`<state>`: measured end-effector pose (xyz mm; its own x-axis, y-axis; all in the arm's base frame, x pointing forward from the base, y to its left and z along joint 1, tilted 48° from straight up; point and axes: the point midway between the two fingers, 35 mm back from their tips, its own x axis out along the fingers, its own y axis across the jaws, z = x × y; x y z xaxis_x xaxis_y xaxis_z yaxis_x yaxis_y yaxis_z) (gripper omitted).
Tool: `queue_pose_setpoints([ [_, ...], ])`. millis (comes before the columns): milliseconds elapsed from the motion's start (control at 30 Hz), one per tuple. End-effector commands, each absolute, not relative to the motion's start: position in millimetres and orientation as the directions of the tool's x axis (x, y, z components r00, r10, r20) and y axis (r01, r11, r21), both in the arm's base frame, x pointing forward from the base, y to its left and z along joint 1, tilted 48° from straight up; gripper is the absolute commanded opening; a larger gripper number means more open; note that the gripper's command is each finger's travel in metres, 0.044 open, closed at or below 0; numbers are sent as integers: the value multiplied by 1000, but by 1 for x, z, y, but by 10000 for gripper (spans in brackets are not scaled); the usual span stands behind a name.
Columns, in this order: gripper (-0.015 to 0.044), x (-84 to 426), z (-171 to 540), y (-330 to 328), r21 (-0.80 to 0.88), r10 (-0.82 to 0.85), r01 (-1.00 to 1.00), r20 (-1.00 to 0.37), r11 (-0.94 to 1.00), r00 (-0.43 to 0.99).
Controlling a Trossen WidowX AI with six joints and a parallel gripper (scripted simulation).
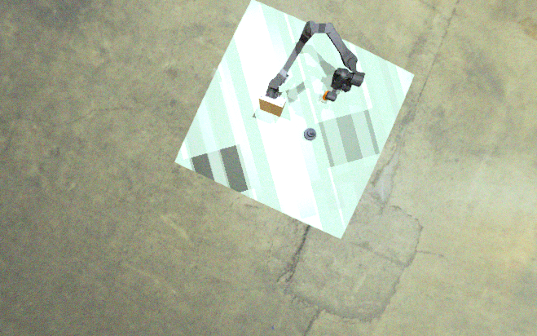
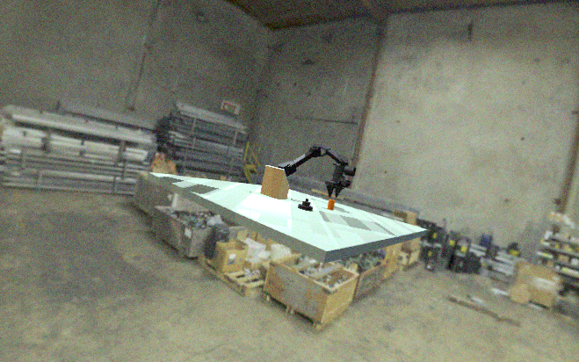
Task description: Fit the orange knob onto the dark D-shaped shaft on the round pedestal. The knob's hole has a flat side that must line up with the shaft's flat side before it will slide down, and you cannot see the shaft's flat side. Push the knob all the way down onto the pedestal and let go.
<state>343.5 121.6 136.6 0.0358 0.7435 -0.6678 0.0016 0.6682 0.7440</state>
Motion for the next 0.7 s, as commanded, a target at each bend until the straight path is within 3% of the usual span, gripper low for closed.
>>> queue_pose_setpoints([
  [0,440,344,132,126,745,744,4,-667,667,37],
  [667,440,346,111,149,744,743,4,-668,668,37],
])
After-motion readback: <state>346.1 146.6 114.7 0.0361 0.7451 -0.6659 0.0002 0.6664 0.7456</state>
